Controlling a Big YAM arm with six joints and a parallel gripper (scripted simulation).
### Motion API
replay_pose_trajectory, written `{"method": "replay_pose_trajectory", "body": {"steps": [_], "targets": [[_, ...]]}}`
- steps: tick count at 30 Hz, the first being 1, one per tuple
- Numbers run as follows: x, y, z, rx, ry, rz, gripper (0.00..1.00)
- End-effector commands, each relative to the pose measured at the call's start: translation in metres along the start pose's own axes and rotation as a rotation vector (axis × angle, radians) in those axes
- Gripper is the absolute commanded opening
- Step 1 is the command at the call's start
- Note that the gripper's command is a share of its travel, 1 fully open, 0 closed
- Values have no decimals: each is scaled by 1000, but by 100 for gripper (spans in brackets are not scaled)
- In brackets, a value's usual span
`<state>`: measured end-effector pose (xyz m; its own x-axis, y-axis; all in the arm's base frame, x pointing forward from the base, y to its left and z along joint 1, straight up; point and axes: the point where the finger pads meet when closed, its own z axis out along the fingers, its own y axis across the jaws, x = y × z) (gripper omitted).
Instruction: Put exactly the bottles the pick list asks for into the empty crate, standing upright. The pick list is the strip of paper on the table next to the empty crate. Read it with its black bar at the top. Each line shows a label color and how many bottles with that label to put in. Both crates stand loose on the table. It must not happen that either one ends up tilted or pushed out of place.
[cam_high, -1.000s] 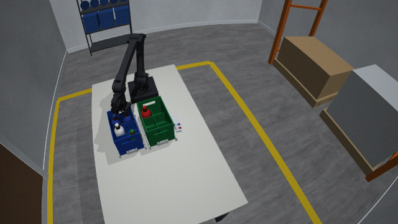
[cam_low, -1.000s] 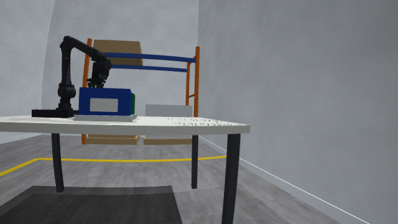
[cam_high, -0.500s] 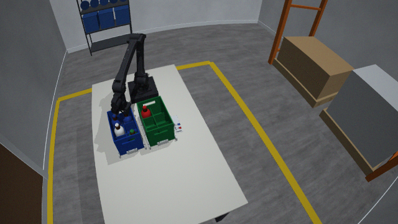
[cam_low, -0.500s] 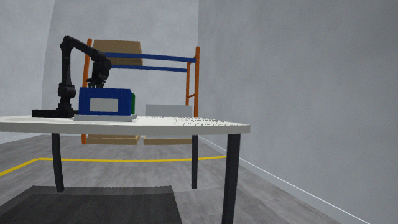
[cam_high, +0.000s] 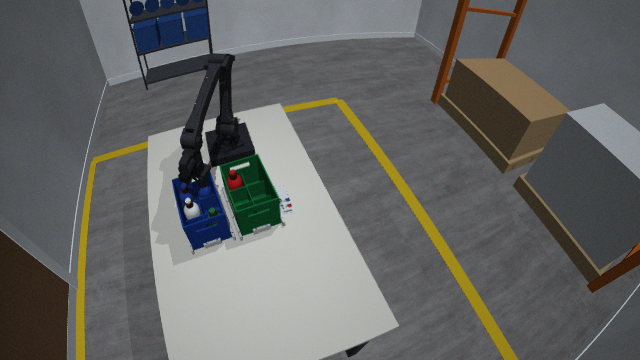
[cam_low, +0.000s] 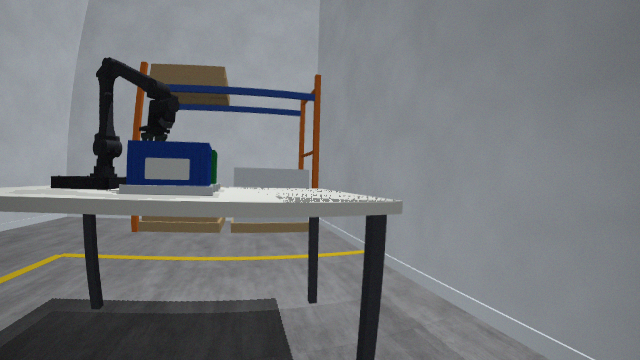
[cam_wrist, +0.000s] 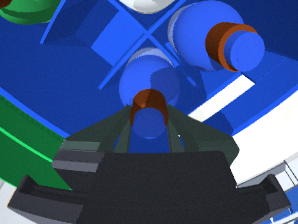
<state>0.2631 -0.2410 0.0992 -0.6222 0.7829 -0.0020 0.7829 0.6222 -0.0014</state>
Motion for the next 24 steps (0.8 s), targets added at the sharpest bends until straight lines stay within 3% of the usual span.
{"method": "replay_pose_trajectory", "body": {"steps": [1, 4, 7, 24], "targets": [[-1, 6, 0, -6, -12, -9, 0], [-1, 6, 0, -6, -11, -8, 0], [-18, 9, -31, -15, -62, -8, 0], [-17, 5, -57, -10, -64, 1, 0]]}}
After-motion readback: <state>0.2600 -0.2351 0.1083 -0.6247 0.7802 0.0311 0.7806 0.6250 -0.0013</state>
